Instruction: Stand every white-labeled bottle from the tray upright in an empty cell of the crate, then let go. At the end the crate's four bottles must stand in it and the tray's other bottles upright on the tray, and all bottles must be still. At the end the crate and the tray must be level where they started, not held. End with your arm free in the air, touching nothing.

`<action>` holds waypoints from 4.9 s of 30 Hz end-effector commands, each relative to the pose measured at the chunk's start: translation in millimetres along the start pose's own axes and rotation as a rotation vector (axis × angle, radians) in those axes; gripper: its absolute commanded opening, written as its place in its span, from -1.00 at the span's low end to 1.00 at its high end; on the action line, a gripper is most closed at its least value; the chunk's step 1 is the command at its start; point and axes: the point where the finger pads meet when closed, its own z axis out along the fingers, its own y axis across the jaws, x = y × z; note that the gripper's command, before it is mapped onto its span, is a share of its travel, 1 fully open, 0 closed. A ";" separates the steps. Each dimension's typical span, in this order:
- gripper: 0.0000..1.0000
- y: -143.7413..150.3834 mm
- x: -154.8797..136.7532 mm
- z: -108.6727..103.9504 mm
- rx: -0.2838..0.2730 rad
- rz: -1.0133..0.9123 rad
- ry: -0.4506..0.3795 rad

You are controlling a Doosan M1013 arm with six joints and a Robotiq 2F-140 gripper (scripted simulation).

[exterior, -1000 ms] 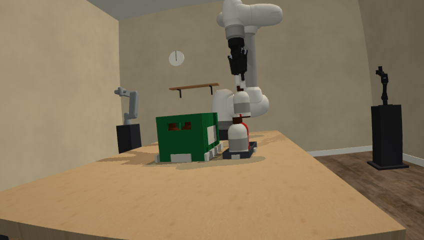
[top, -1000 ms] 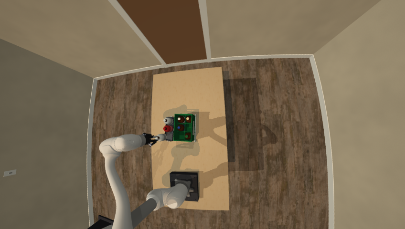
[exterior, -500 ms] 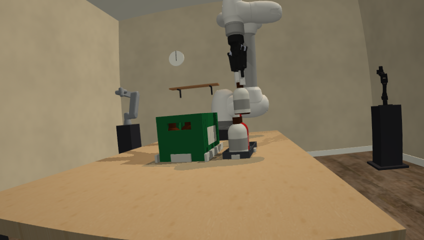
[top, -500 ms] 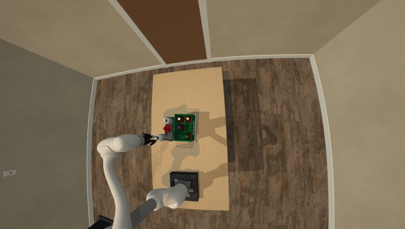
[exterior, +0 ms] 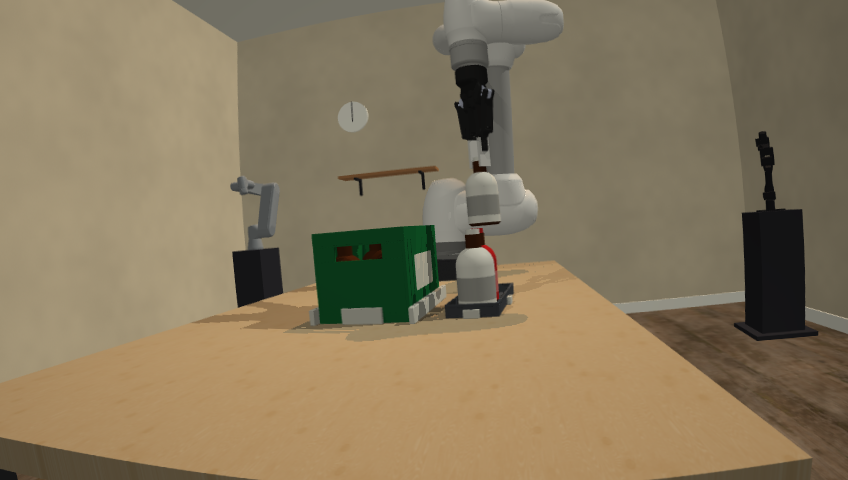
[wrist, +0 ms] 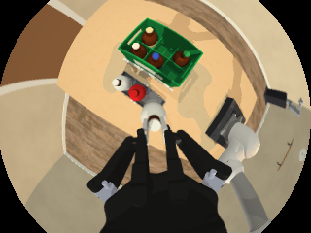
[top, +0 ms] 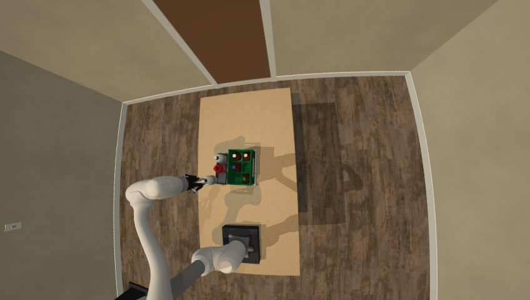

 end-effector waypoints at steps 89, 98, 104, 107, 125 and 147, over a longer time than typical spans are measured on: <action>-1.00 0.1 0.0 -22.9 0.000 0.000 0.000; -1.00 0.1 0.0 -22.9 0.000 0.000 0.000; -1.00 0.1 0.0 -22.9 0.000 0.000 0.000; -1.00 0.1 0.0 -22.9 0.000 0.000 0.000; -1.00 0.2 0.4 -22.9 0.000 0.000 0.000; -1.00 2.3 6.5 -22.9 0.000 0.000 0.000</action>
